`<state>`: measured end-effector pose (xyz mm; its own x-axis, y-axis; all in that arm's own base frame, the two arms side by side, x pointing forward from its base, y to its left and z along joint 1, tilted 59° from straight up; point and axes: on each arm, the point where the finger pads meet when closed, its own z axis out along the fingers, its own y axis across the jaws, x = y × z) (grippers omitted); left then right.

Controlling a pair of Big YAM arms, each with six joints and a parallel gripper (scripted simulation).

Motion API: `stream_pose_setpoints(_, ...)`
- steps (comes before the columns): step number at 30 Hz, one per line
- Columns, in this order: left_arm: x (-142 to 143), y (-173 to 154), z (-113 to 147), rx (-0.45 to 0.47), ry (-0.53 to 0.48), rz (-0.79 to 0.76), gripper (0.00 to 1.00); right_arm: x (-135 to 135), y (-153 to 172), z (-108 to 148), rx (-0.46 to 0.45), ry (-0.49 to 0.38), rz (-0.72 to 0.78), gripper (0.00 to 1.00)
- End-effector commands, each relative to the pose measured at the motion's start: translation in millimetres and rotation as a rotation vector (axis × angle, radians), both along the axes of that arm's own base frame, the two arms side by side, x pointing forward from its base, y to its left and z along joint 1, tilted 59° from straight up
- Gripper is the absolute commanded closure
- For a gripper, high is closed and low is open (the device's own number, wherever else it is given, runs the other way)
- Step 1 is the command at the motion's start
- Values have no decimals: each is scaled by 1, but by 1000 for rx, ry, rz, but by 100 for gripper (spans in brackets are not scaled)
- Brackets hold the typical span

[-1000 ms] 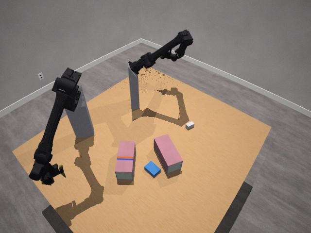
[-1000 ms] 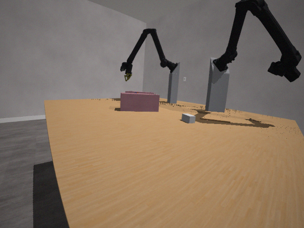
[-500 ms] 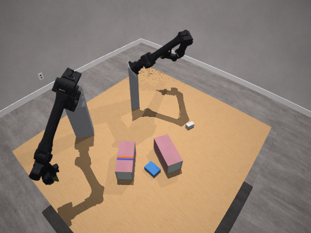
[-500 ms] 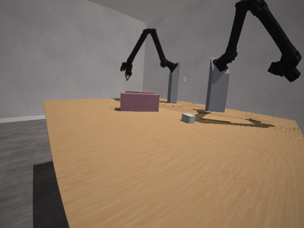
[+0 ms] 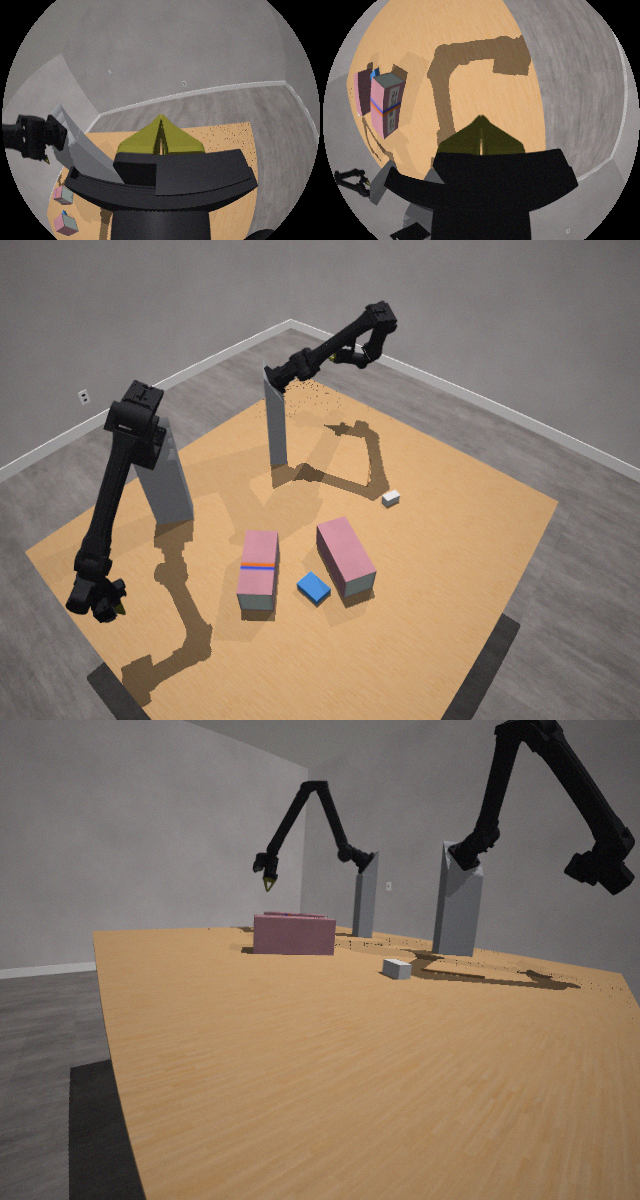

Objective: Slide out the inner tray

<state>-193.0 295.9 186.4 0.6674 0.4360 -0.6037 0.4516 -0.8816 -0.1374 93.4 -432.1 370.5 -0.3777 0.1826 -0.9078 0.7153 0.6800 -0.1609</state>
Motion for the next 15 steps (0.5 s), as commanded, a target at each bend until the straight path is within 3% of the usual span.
stream_pose_setpoints(1,11,20,12,5,-22,-148,100,17,-8,25,-31,-12,12,100)
stream_pose_setpoints(9,30,41,11,2,-67,-314,100,31,-5,17,-10,2,-1,100)
stream_pose_setpoints(10,35,43,10,-3,-75,-344,100,37,-4,32,-44,4,6,100)
stream_pose_setpoints(11,39,53,17,14,-74,-377,100,41,-12,19,-14,8,6,100)
stream_pose_setpoints(15,58,70,21,20,-91,-504,100,56,-13,7,15,20,7,100)
